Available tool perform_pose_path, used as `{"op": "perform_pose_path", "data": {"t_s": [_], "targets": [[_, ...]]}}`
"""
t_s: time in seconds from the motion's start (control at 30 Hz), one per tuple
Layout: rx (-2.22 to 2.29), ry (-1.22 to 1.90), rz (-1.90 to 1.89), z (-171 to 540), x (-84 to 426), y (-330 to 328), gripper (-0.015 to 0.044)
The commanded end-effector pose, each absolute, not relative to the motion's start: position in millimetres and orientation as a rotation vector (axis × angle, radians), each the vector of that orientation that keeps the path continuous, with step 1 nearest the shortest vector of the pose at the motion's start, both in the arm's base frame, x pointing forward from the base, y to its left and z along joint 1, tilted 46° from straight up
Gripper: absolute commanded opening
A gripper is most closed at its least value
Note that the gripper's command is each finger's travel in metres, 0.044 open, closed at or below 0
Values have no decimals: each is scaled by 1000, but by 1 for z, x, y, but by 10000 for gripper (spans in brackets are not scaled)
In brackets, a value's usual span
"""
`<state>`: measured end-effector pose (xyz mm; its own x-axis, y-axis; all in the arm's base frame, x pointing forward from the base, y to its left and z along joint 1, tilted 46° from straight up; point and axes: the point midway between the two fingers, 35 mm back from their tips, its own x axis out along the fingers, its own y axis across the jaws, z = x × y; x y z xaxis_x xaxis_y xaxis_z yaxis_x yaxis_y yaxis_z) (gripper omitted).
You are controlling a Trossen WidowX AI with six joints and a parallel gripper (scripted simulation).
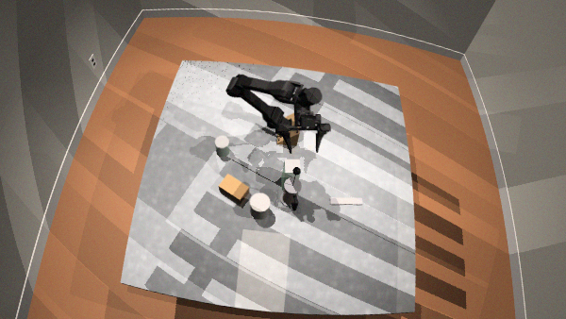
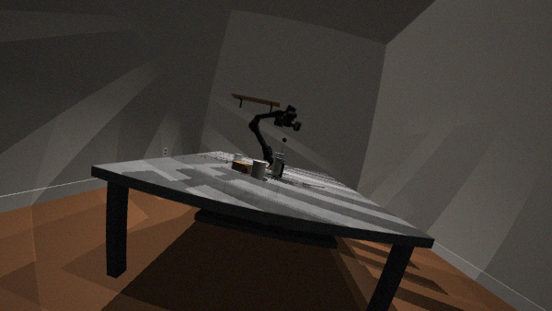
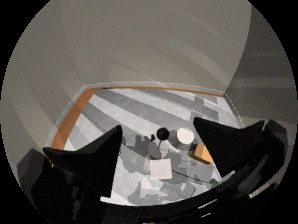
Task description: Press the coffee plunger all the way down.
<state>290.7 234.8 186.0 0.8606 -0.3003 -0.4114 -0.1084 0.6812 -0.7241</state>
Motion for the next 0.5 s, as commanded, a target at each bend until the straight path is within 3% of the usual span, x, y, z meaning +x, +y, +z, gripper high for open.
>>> {"op": "perform_pose_path", "data": {"t_s": [0.0,0.47], "targets": [[-784,545,-169,188,292,215,440],[-783,543,-173,155,290,180,440]]}}
